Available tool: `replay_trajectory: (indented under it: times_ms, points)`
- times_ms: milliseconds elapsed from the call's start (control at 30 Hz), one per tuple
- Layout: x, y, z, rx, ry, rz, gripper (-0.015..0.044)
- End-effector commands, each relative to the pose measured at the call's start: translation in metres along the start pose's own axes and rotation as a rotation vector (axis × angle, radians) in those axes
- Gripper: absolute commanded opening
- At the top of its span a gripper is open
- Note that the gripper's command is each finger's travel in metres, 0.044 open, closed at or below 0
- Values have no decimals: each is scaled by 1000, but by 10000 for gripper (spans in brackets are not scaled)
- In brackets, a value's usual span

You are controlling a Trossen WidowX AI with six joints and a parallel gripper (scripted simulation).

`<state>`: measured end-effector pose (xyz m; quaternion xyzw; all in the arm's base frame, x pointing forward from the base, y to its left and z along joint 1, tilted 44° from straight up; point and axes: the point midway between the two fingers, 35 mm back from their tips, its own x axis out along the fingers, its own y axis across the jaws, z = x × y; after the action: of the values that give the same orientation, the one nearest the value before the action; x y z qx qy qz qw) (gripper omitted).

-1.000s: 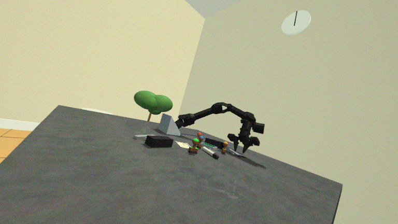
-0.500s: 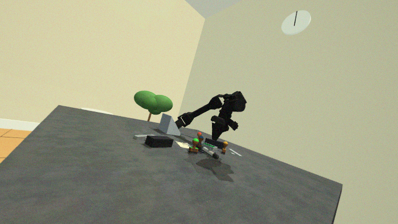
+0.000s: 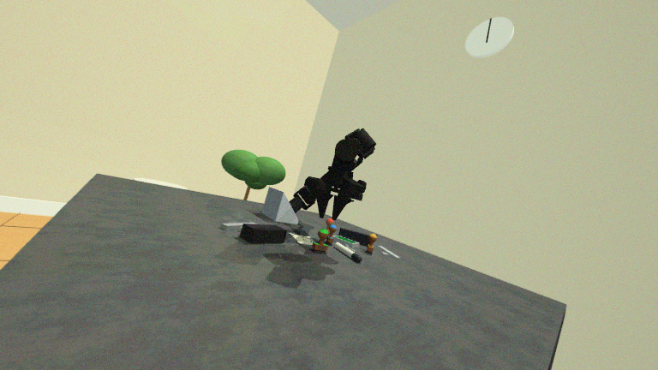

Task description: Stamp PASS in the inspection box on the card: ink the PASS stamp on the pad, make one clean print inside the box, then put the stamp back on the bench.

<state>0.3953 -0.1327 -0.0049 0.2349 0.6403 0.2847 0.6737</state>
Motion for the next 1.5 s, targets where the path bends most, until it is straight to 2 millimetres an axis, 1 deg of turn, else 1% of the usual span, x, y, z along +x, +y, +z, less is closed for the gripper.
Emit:
replay_trajectory:
  times_ms: [0,1367,1467]
  points:
    - [3,-2,1,7,-8,2,229]
    - [70,-1,1,6,-9,5,229]
    - [73,-1,1,6,-9,5,229]
